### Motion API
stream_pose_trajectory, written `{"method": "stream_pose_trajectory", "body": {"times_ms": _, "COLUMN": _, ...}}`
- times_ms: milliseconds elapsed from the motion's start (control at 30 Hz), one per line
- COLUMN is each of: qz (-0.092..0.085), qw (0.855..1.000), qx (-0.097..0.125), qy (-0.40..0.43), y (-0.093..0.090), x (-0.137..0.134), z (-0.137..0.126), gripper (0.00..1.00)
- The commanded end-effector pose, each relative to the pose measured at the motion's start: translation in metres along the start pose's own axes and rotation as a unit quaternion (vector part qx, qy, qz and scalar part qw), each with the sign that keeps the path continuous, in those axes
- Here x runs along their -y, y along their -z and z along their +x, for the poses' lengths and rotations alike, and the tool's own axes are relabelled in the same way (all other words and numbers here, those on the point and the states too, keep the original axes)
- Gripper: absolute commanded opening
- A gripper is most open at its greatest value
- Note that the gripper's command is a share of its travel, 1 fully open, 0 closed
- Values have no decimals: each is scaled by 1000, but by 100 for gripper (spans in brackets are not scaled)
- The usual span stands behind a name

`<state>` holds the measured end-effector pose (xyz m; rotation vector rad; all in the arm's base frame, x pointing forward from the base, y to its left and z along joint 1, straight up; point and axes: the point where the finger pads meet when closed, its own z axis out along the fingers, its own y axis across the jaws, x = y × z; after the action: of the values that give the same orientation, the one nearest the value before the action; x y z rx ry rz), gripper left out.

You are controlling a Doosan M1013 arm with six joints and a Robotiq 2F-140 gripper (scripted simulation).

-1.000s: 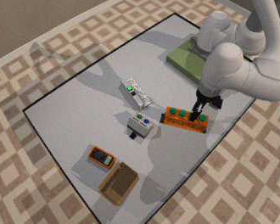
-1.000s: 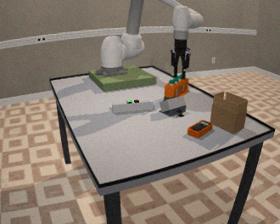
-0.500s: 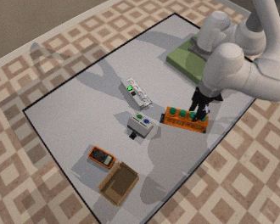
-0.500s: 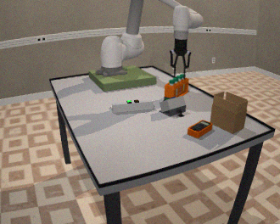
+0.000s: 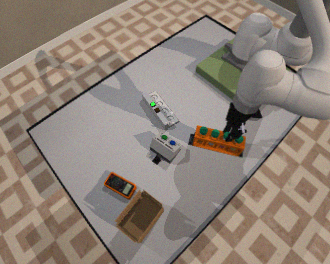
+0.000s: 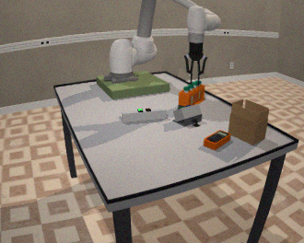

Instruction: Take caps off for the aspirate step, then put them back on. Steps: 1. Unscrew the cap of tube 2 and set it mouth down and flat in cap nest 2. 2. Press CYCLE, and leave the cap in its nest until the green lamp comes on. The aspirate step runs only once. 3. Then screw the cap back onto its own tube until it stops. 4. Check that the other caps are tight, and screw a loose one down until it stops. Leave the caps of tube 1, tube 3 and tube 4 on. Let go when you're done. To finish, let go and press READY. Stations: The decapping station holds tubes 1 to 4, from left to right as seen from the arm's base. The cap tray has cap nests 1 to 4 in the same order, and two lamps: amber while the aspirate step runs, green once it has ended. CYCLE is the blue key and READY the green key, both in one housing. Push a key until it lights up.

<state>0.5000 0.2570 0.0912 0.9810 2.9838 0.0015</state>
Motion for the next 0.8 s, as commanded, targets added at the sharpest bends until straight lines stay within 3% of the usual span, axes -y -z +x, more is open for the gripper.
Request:
{"method": "stream_pose_trajectory", "body": {"times_ms": 0, "qz": -1, "qw": 1000, "qx": 0, "qy": 0, "y": 1, "x": 0, "z": 0, "gripper": 30}}
{"method": "stream_pose_trajectory", "body": {"times_ms": 200, "qz": -1, "qw": 995, "qx": 0, "qy": -100, "y": 1, "x": 0, "z": 0, "gripper": 30}}
{"method": "stream_pose_trajectory", "body": {"times_ms": 467, "qz": -1, "qw": 973, "qx": 0, "qy": -231, "y": 0, "x": 0, "z": 0, "gripper": 30}}
{"method": "stream_pose_trajectory", "body": {"times_ms": 533, "qz": -1, "qw": 973, "qx": 0, "qy": -231, "y": 0, "x": 0, "z": 0, "gripper": 30}}
{"method": "stream_pose_trajectory", "body": {"times_ms": 767, "qz": -1, "qw": 939, "qx": 0, "qy": -343, "y": 0, "x": 0, "z": 0, "gripper": 30}}
